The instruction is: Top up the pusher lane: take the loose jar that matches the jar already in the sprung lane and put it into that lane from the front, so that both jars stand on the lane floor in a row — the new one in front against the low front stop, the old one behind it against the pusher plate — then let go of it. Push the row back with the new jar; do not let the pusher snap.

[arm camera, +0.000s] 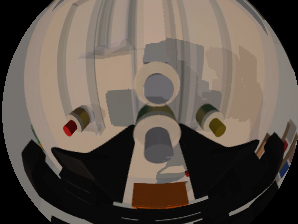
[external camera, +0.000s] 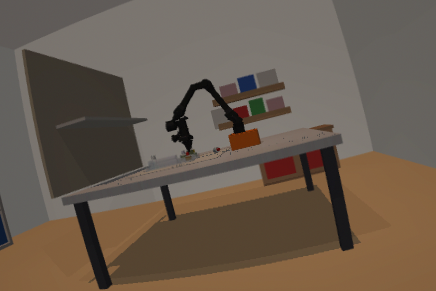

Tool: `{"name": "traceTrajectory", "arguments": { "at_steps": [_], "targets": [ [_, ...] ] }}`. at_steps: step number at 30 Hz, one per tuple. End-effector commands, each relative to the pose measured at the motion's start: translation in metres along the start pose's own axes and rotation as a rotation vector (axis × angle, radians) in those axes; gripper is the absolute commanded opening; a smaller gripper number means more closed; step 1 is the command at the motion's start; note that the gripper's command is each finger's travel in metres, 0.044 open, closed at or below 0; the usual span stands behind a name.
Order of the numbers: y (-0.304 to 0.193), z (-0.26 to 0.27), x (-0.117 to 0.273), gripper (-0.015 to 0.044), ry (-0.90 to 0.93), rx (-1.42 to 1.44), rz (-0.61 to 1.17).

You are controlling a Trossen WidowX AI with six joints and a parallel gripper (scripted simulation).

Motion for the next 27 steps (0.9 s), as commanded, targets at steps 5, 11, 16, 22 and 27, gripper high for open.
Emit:
{"name": "traceTrajectory", "arguments": {
  "at_steps": [5,11,16,22,27],
  "targets": [
    [0.0053,-0.0009,-0.0013,0.0,-0.006,-0.002,-0.03],
    [0.0051,-0.0009,-0.0033,0.0,-0.006,-0.002,-0.03],
    [0.0049,-0.0009,-0.0049,0.0,-0.006,-0.002,-0.03],
    [0.0047,-0.0008,-0.0069,0.0,-0.006,-0.002,-0.03],
    [0.0045,-0.0008,-0.0086,0.0,-0.006,-0.002,-0.03]
  ]
}}
Point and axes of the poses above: the point midway between the two fingers, 35 mm back from their tips, its own x axis back along the fingers, its own z axis across the jaws, y = z × x, the point moved 7 cm from there along x, back along the fingers, and after that the axes turned 7 degrees about x, right-handed, at the moved point
